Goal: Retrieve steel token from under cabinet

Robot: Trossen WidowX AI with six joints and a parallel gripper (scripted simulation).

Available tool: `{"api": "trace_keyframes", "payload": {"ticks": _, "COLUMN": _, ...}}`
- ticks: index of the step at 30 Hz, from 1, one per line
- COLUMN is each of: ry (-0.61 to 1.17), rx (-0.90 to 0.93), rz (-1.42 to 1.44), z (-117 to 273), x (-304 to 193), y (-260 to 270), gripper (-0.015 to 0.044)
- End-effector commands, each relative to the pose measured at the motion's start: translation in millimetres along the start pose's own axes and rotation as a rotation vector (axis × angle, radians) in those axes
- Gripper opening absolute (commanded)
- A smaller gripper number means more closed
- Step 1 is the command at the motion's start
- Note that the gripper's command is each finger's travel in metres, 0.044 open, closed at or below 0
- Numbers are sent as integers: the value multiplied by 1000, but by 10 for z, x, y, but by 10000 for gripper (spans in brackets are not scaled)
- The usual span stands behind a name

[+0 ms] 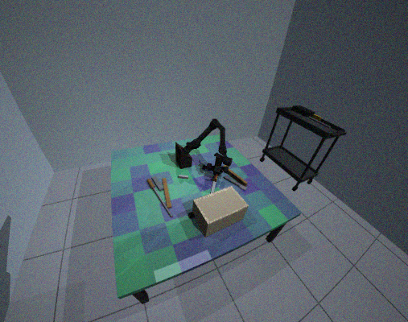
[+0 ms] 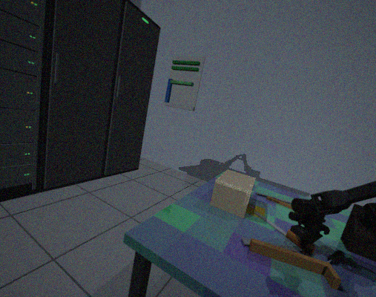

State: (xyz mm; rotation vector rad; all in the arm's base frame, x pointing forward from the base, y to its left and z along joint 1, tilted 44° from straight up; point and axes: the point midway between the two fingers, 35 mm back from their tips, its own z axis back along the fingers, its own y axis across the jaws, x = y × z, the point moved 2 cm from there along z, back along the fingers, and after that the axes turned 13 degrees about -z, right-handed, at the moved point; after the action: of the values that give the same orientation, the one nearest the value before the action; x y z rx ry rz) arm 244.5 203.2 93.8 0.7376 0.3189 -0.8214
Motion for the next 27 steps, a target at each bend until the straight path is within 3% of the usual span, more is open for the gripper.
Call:
{"api": "trace_keyframes", "payload": {"ticks": 1, "ry": 1, "rx": 8, "rz": 0, "z": 20, "x": -50, "y": 0, "gripper": 0}}
{"api": "trace_keyframes", "payload": {"ticks": 27, "ry": 2, "rx": 8, "rz": -153, "z": 22, "x": -108, "y": 61, "gripper": 0}}
